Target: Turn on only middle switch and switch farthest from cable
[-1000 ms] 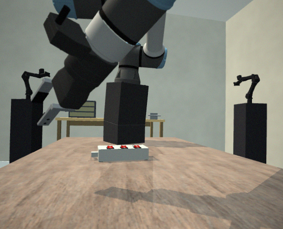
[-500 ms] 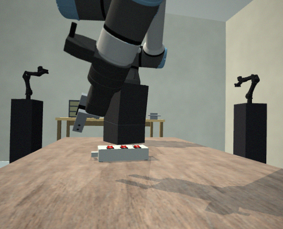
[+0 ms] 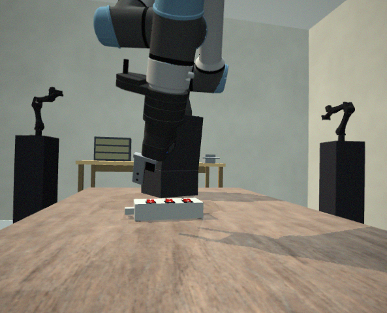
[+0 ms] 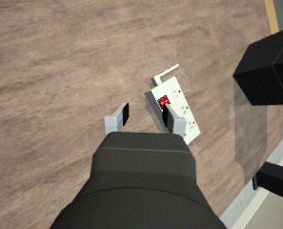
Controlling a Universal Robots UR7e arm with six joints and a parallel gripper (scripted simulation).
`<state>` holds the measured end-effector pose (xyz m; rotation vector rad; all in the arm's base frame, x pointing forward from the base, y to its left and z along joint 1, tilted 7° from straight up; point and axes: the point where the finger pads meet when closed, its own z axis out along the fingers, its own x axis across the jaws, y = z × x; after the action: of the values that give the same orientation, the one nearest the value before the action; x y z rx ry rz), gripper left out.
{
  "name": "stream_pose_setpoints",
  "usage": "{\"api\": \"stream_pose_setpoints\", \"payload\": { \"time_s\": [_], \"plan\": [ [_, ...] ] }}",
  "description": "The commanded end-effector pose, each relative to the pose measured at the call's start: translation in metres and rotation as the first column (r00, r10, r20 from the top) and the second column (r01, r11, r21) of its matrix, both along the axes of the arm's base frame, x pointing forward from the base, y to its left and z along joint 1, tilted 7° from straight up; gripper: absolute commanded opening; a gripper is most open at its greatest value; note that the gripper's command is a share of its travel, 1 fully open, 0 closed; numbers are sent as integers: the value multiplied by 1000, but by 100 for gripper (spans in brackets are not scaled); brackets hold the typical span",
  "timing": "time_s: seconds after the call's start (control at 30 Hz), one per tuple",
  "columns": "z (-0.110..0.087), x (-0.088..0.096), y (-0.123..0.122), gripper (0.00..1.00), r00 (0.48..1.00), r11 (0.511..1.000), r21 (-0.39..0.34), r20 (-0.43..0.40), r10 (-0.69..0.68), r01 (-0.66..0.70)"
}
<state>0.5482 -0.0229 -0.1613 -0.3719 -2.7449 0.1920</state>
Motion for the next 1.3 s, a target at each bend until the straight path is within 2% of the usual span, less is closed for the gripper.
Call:
{"api": "stream_pose_setpoints", "payload": {
  "time_s": [0.0,0.1,0.2,0.4,0.63,1.03,1.27],
  "plan": [
    [-5,-16,12,100,988,993,5,90,-122,122],
    [-9,-29,22,100,966,976,19,139,-216,216],
    [-10,-33,25,100,957,969,25,153,-246,245],
    [-16,-55,42,100,888,916,62,228,-399,396],
    [-23,-74,56,100,810,856,97,286,-512,508],
    [-28,-88,67,100,736,799,131,325,-594,587],
    [-29,-91,69,100,718,785,140,332,-612,604]
  ]
}}
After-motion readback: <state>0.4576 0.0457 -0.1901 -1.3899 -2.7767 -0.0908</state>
